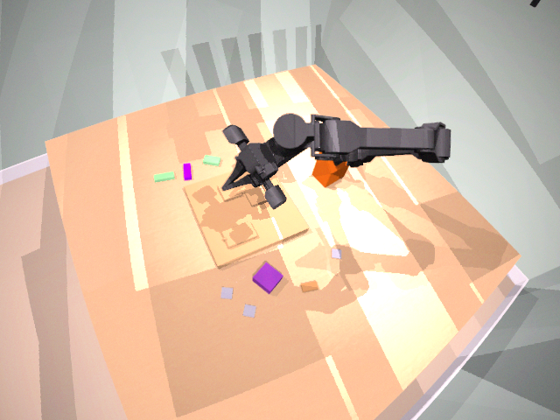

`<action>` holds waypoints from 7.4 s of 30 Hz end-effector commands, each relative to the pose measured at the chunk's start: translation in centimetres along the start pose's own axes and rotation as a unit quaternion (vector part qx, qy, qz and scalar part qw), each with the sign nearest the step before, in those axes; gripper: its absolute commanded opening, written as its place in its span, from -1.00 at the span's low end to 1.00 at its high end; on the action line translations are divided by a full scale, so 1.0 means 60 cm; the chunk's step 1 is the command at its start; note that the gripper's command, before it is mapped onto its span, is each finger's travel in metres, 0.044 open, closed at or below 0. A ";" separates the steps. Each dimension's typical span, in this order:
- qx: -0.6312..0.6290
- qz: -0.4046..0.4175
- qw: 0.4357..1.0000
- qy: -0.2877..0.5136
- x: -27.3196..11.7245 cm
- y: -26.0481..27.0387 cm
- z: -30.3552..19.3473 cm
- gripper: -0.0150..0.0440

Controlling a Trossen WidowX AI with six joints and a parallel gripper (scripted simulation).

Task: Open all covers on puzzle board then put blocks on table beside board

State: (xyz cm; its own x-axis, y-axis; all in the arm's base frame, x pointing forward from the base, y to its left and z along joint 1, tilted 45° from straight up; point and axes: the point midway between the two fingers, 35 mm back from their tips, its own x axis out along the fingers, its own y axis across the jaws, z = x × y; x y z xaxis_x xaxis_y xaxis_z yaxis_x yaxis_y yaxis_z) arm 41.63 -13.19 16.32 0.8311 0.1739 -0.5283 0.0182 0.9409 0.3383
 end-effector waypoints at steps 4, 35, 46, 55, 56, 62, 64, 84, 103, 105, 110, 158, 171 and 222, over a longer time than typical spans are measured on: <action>0.017 0.002 0.998 0.062 0.026 -0.028 -0.052 -0.49; 0.120 0.065 0.933 0.333 0.067 -0.096 -0.309 -0.49; 0.172 0.116 0.883 0.422 0.054 -0.094 -0.400 -0.49; 0.190 0.134 0.864 0.446 0.047 -0.091 -0.425 -0.49; 0.190 0.134 0.864 0.446 0.047 -0.091 -0.425 -0.49; 0.190 0.134 0.864 0.446 0.047 -0.091 -0.425 -0.49; 0.190 0.134 0.864 0.446 0.047 -0.091 -0.425 -0.49; 0.190 0.134 0.864 0.446 0.056 -0.086 -0.435 -0.49; 0.190 0.134 0.864 0.446 0.075 -0.073 -0.457 -0.49; 0.190 0.134 0.864 0.446 0.077 -0.071 -0.460 -0.49; 0.190 0.135 0.864 0.446 0.081 -0.068 -0.466 -0.49; 0.190 0.136 0.864 0.446 0.130 -0.059 -0.477 -0.49; 0.189 0.136 0.864 0.445 0.148 -0.064 -0.465 -0.49; 0.189 0.136 0.865 0.444 0.213 -0.079 -0.418 -0.49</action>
State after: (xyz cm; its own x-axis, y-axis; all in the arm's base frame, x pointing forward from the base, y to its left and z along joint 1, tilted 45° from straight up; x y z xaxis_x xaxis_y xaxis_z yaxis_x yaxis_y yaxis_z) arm 38.06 -8.21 -11.55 0.0831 0.6823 -0.7264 0.2046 0.7017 0.6825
